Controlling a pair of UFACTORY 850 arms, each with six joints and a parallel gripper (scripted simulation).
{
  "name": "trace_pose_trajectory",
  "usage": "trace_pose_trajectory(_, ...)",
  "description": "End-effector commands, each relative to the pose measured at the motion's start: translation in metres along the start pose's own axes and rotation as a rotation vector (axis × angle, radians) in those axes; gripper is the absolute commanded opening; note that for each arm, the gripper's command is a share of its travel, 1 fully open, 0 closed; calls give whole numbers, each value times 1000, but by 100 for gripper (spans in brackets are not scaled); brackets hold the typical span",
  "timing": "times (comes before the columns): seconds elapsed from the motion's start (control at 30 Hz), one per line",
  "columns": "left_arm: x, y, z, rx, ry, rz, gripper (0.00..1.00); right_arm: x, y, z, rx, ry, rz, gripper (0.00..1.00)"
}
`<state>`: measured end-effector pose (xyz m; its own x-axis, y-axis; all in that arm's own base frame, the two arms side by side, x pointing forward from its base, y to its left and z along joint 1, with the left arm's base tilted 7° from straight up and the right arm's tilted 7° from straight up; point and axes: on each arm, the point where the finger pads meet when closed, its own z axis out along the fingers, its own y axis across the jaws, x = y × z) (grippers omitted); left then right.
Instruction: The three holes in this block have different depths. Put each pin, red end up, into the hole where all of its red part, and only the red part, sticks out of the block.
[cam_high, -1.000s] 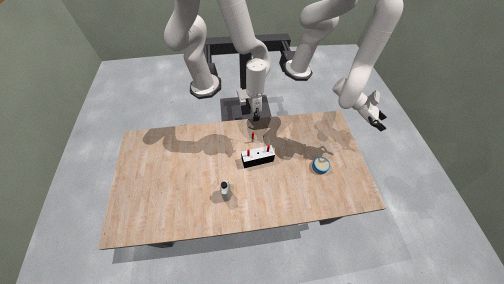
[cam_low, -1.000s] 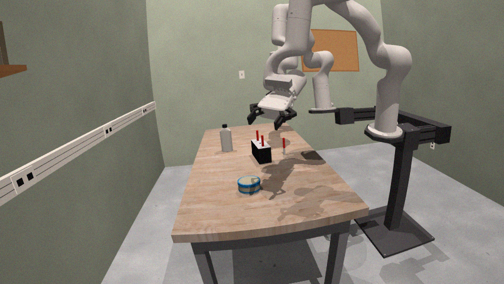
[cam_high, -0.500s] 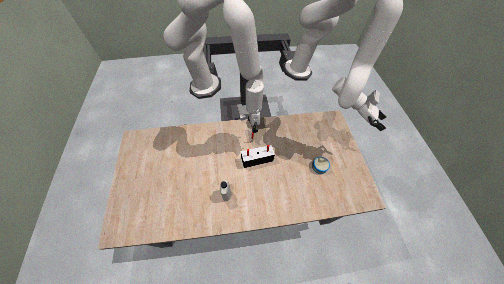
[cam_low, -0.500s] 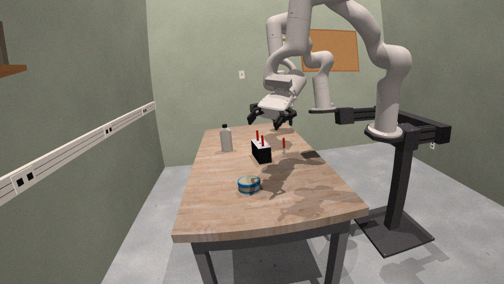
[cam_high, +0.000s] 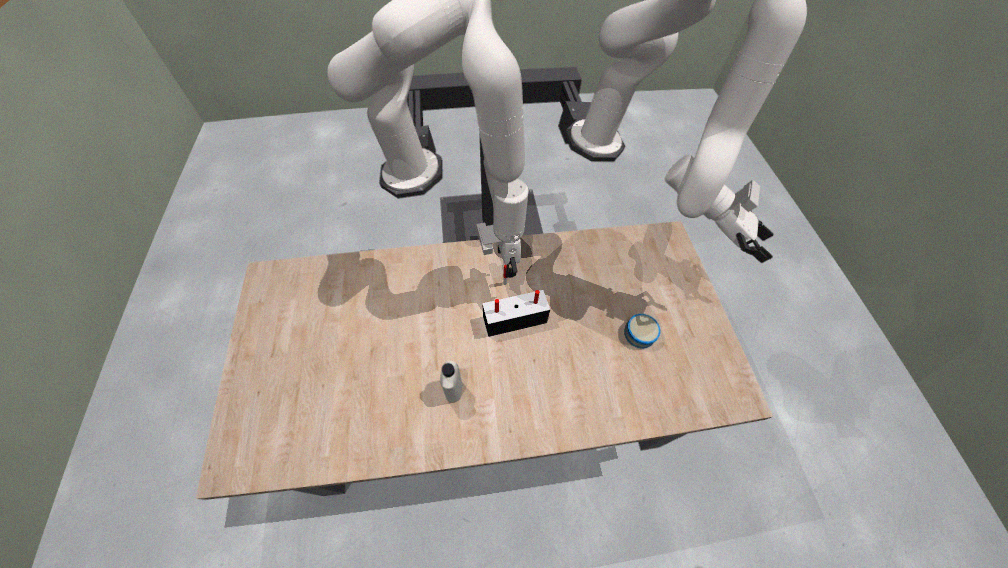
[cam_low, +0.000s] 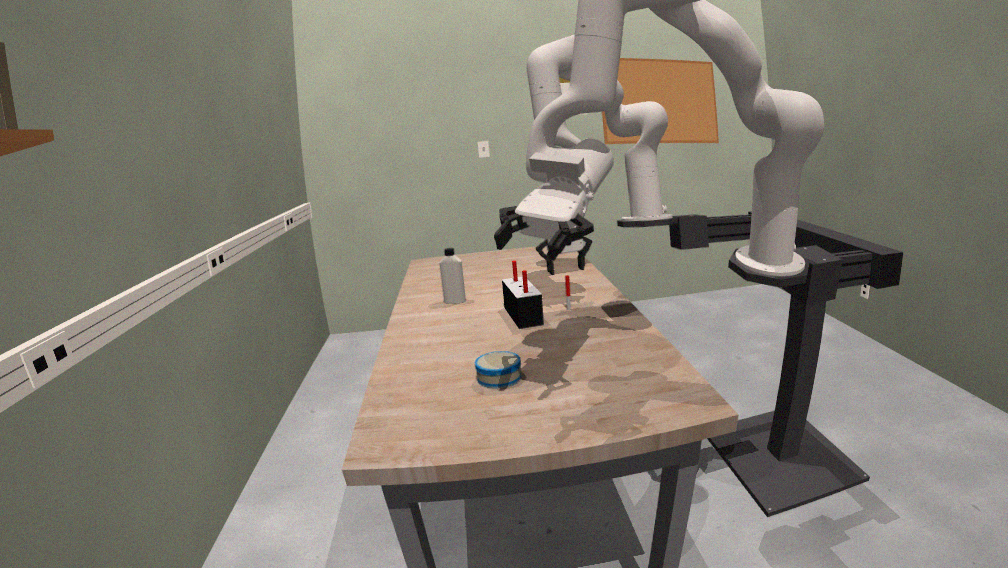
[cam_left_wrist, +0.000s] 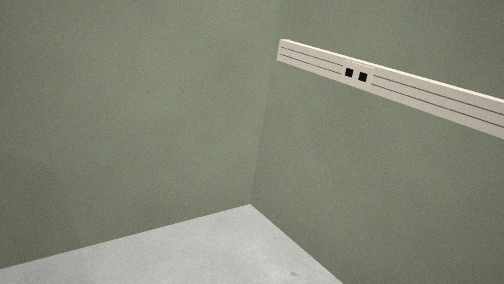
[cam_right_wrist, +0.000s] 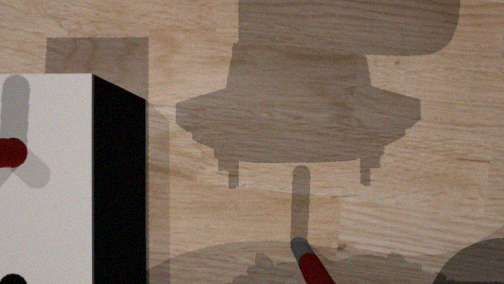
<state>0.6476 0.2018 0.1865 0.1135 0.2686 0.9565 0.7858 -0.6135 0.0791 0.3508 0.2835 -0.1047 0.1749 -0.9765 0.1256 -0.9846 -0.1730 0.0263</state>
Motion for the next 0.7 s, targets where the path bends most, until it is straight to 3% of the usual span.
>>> trace_pose_trajectory(0.0,1,1,0,-1,2,-1,100,0,0,26,24,0,1,100)
trace_pose_trajectory(0.1,1,1,0,-1,2,-1,100,0,0,37,24,0,1,100)
trace_pose_trajectory(0.4,1,1,0,-1,2,-1,100,0,0,37,24,0,1,100)
trace_pose_trajectory(0.43,1,1,0,-1,2,-1,100,0,-1,37,-8,8,-1,0)
trace_pose_trajectory(0.67,1,1,0,-1,2,-1,100,0,-1,37,-8,8,-1,0)
